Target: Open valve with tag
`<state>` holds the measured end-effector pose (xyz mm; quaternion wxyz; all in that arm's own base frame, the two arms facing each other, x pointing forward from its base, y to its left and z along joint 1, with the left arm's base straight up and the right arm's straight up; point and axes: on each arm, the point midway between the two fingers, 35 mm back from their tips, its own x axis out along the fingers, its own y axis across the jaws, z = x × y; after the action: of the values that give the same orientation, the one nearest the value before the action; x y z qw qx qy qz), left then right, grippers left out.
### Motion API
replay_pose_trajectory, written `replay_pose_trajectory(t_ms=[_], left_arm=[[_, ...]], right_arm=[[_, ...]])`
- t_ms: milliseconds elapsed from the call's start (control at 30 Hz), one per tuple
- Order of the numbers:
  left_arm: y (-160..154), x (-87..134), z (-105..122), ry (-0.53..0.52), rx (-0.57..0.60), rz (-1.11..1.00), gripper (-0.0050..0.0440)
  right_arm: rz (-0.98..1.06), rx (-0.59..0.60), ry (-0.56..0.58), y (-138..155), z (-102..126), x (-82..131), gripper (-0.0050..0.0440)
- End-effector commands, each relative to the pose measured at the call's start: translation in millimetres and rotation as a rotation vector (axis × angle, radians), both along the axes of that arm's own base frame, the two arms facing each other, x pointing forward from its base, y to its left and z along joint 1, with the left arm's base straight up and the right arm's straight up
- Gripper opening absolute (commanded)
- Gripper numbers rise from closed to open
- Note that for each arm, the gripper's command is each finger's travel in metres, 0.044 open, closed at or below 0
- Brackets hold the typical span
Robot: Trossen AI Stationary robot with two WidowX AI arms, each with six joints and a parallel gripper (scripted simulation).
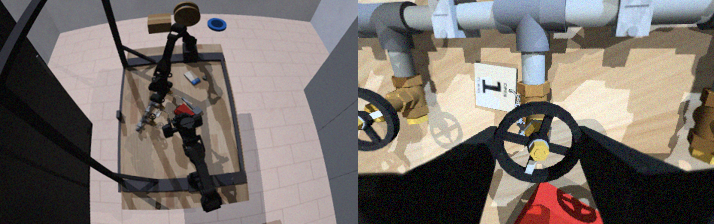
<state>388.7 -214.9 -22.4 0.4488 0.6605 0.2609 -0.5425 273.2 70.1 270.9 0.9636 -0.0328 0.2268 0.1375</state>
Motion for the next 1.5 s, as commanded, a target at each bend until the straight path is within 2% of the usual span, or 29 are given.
replay_pose_trajectory(t_ms=[0, 67, 100, 167, 467, 633, 900, 1200, 1467], left_arm=[[-2.6, 6.6, 14.4, -0.033, -0.018, -0.001, 0.0167], [-2.6, 6.6, 14.4, -0.033, -0.018, -0.001, 0.0167], [-2.6, 6.6, 14.4, -0.033, -0.018, -0.001, 0.0143], [-1.1, 4.9, 13.7, -0.027, -0.02, 0.019, 0.0176], [0.5, 4.9, 13.8, 0.017, -0.105, 0.304, 0.0176], [0.9, 4.8, 13.8, 0.027, -0.124, 0.366, 0.0176], [1.8, 5.3, 15.0, 0.063, -0.201, 0.615, 0.0176], [2.1, 5.4, 15.5, 0.087, -0.249, 0.772, 0.0176], [2.6, 5.3, 15.5, 0.122, -0.318, 0.999, 0.0176]], right_arm=[[0.0, 0.007, -0.024, 0.2, 8.7, -0.3, 0.04], [0.0, 0.007, -0.024, 0.2, 8.7, -0.3, 0.04], [0.0, 0.007, -0.024, 0.2, 8.7, -0.3, 0.04], [0.0, 0.007, -0.024, 0.2, 8.7, -0.3, 0.04], [0.0, 0.007, -0.024, 0.2, 8.7, -0.3, 0.04], [0.0, 0.007, -0.024, 0.2, 8.7, -0.3, 0.04], [0.0, 0.007, -0.024, 0.2, 8.7, -0.3, 0.04], [0.0, 0.007, -0.024, 0.2, 8.7, -0.3, 0.04], [0.0, 0.007, -0.024, 0.2, 8.7, -0.3, 0.04]])
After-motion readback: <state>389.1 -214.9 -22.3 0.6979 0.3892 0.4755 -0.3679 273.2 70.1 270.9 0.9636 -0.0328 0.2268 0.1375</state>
